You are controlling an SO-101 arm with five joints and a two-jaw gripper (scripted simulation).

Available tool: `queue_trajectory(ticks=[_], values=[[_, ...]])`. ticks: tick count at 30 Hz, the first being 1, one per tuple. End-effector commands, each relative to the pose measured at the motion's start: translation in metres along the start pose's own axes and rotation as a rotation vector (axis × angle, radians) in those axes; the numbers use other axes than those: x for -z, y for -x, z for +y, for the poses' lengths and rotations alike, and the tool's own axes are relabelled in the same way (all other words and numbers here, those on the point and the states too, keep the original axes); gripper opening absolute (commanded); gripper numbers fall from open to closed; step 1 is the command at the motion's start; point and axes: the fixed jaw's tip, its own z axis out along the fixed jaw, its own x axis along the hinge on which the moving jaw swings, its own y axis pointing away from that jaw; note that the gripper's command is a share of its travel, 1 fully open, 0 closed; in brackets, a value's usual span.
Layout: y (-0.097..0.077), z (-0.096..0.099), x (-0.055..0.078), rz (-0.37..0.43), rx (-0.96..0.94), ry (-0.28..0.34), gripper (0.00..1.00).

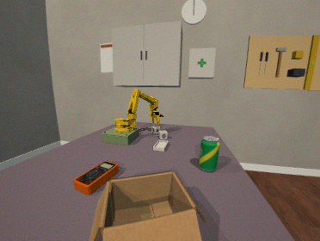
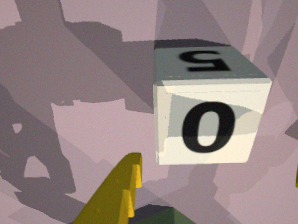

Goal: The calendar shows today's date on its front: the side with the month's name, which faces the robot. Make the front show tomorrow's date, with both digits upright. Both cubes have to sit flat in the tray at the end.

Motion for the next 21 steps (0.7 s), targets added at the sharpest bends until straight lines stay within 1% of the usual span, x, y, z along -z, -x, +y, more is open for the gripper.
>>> queue_trajectory(ticks=[1, 14, 21], values=[[0.002, 0.0017, -0.0017, -0.001, -0.001, 0.001, 0.35], [0.002, 0.0017, -0.0022, -0.001, -0.001, 0.001, 0.35], [0.0024, 0.0017, -0.0067, -0.001, -0.001, 0.001, 0.35]])
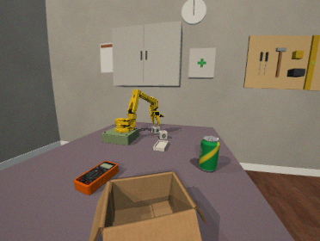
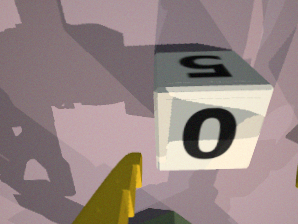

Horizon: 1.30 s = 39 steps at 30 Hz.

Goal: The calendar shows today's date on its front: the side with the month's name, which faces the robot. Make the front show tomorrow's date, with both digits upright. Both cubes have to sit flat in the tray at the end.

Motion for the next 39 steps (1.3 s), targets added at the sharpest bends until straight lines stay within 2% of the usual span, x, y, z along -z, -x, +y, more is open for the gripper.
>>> queue_trajectory(ticks=[1, 5, 20, 30, 39], values=[[0.001, 0.002, -0.006, 0.004, -0.001, 0.001, 0.35], [0.001, 0.002, -0.008, 0.004, -0.001, 0.001, 0.35], [0.001, 0.001, -0.032, 0.004, -0.001, 0.001, 0.35], [0.0, 0.001, -0.039, 0.004, -0.001, 0.001, 0.35], [0.0, 0.001, -0.04, 0.004, -0.001, 0.001, 0.35]])
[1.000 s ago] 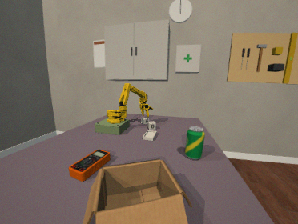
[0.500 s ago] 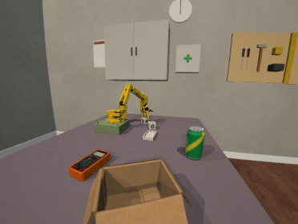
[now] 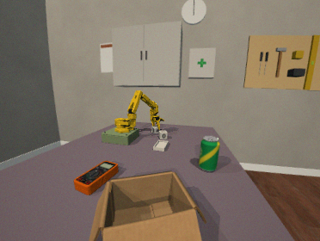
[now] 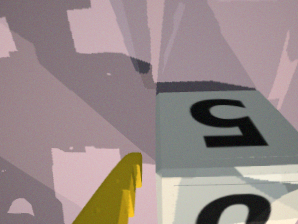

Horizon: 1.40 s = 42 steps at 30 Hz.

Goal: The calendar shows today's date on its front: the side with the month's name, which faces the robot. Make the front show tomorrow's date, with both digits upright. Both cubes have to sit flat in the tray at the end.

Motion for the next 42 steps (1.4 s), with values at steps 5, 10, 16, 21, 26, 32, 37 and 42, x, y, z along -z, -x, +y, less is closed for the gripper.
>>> queue_trajectory(ticks=[5, 10, 16, 21, 26, 32, 37, 42], values=[[-0.0065, 0.0009, -0.0065, 0.032, -0.001, -0.001, 0.35], [-0.0065, 0.0006, -0.0065, 0.032, -0.001, -0.001, 0.35], [-0.0065, 0.0001, -0.0065, 0.032, -0.001, -0.001, 0.34], [-0.0065, -0.0004, -0.0065, 0.032, -0.001, -0.001, 0.33], [-0.0064, -0.0012, -0.0065, 0.032, -0.001, -0.001, 0.32], [-0.0064, -0.0021, -0.0065, 0.032, -0.001, -0.001, 0.31], [-0.0064, -0.0024, -0.0065, 0.032, -0.001, -0.001, 0.3], [-0.0064, -0.0028, -0.0065, 0.032, -0.001, -0.001, 0.3]])
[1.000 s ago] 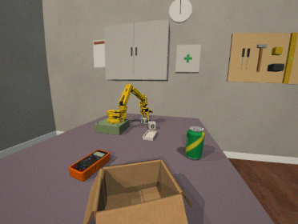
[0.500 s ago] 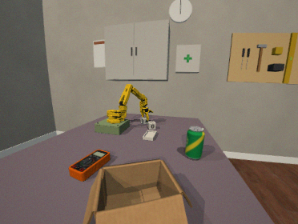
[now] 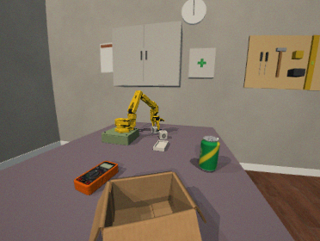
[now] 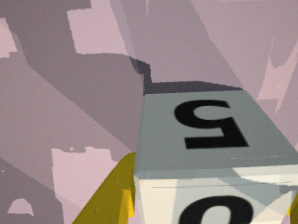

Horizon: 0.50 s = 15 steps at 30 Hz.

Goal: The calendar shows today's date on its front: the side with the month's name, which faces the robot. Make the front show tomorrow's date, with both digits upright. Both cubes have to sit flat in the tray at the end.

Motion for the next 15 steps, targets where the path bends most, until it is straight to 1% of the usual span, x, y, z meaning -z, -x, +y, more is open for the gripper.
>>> queue_trajectory(ticks=[1, 11, 15], values=[[-0.0062, -0.002, -0.0062, 0.031, 0.001, -0.002, 0.3], [-0.0062, -0.0021, -0.0062, 0.031, 0.001, -0.002, 0.3], [-0.0062, -0.0021, -0.0062, 0.031, 0.001, -0.002, 0.28]])
